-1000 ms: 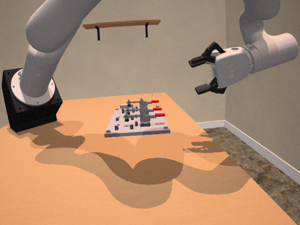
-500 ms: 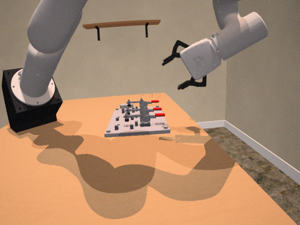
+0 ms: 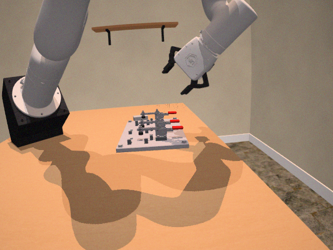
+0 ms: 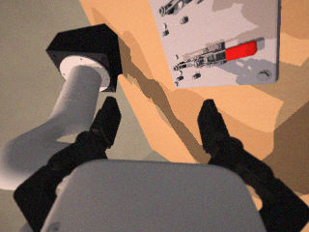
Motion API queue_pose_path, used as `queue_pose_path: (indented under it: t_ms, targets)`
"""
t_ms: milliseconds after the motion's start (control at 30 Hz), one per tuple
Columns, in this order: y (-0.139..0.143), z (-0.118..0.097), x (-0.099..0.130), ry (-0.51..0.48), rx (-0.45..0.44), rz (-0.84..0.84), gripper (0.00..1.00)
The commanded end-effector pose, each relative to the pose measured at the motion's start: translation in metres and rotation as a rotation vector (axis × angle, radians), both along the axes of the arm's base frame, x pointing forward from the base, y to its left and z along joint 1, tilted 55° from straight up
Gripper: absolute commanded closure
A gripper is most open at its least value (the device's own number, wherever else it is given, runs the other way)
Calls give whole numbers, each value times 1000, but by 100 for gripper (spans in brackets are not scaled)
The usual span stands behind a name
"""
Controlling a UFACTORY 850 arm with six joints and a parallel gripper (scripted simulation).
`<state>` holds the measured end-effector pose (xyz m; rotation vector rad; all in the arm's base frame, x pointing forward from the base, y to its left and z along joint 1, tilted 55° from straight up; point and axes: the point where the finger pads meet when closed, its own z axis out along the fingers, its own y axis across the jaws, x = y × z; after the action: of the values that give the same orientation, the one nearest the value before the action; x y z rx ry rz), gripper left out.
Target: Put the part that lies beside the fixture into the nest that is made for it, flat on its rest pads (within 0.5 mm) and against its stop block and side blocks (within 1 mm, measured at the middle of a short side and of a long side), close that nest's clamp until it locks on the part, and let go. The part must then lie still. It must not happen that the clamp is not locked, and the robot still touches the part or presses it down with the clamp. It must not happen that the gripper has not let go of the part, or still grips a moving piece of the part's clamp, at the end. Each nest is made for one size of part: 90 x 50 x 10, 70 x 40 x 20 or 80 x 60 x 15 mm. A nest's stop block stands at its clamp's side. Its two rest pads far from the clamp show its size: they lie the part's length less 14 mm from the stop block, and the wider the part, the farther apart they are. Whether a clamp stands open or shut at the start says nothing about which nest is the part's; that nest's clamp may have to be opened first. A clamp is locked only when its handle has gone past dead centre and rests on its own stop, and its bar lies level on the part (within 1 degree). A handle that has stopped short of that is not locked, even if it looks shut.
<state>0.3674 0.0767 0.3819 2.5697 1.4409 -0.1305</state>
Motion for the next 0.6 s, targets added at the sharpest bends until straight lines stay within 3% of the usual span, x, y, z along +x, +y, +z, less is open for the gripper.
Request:
queue_pose_path:
  t_ms: [0,100,200,267,367,567]
  targets:
    - [9,-12,-3,-73,-23,-48,0]
    - [20,-26,-7,-145,-26,-101,0]
    - [20,-26,-7,-145,-26,-101,0]
    - [31,-40,-12,-215,-20,-150,0]
    - [31,-40,-12,-215,-20,-150,0]
    - [44,-58,-17,-306,-22,-216,0]
